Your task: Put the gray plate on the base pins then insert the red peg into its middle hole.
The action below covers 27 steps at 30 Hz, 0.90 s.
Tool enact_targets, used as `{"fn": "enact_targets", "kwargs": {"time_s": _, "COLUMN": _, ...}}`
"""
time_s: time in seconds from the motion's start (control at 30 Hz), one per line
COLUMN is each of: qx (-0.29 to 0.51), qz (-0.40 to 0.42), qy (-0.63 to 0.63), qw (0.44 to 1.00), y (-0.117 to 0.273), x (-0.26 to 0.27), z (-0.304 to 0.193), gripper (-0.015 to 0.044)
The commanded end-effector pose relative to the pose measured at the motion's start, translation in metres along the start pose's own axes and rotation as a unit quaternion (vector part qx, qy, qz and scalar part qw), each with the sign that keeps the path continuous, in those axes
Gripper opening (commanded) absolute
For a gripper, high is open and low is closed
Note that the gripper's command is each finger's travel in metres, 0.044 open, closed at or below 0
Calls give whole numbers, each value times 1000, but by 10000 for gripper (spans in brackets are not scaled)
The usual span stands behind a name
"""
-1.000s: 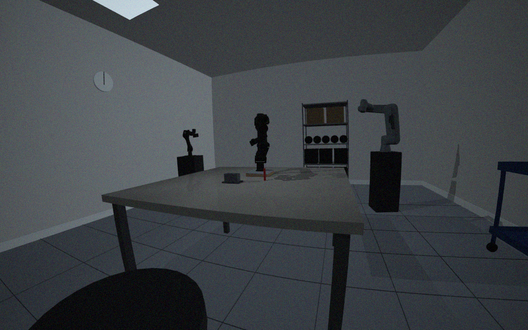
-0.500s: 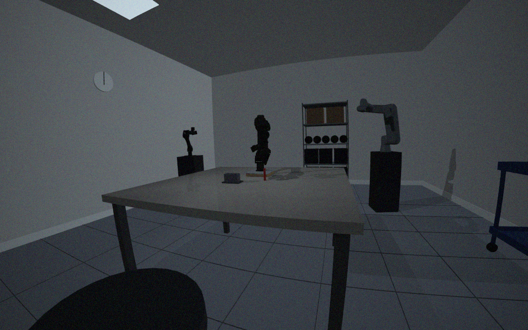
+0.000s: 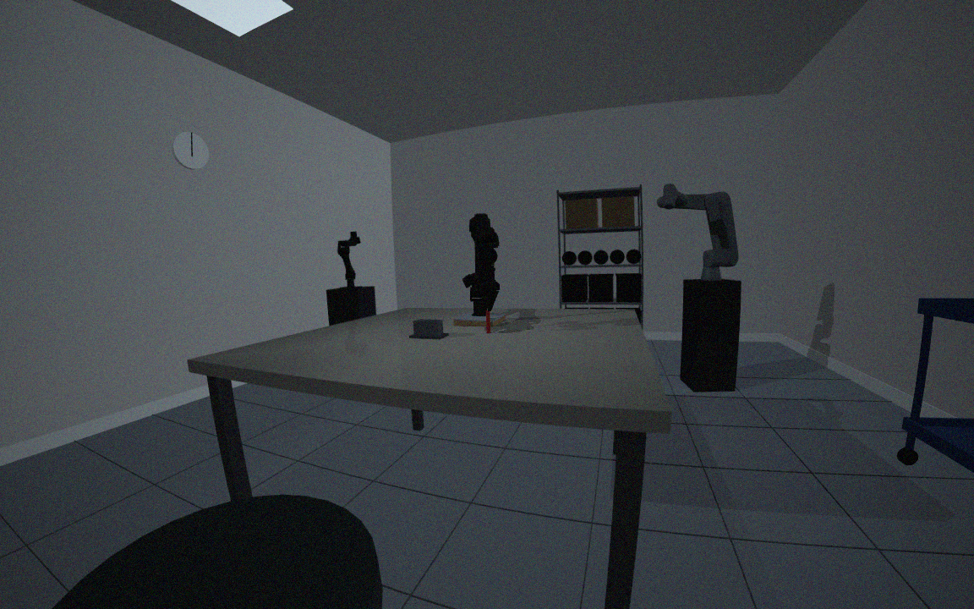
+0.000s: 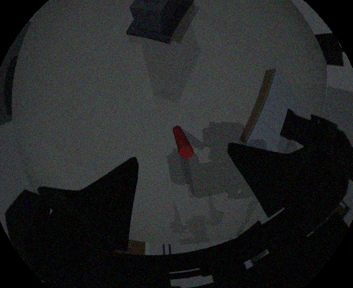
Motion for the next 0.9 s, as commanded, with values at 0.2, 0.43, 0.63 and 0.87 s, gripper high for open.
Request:
{"fn": "enact_targets", "kwargs": {"time_s": 0.2, "qx": -2, "qz": -4, "qy": 0, "qw": 1000, "y": -19, "x": 0, "z": 0, "gripper": 440}}
{"fn": "enact_targets", "kwargs": {"time_s": 0.43, "qx": -2, "qz": -4, "qy": 0, "qw": 1000, "y": -30, "x": -1, "z": 0, "gripper": 440}}
{"fn": "enact_targets", "kwargs": {"time_s": 0.63, "qx": -2, "qz": -4, "qy": 0, "qw": 1000, "y": -40, "x": -2, "z": 0, "gripper": 440}}
{"fn": "enact_targets", "kwargs": {"time_s": 0.87, "qx": -2, "qz": -4, "qy": 0, "qw": 1000, "y": -44, "x": -2, "z": 0, "gripper": 361}}
Point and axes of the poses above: the point midway between the two fingers, 35 mm back from their tips, its own y axis back along the fingers, its own x axis across the jaws, z = x × y, the point moved 9 cm from there along y, back along the fingers, and after that the axes turned 9 degrees about -y, right-handed, at the moved point
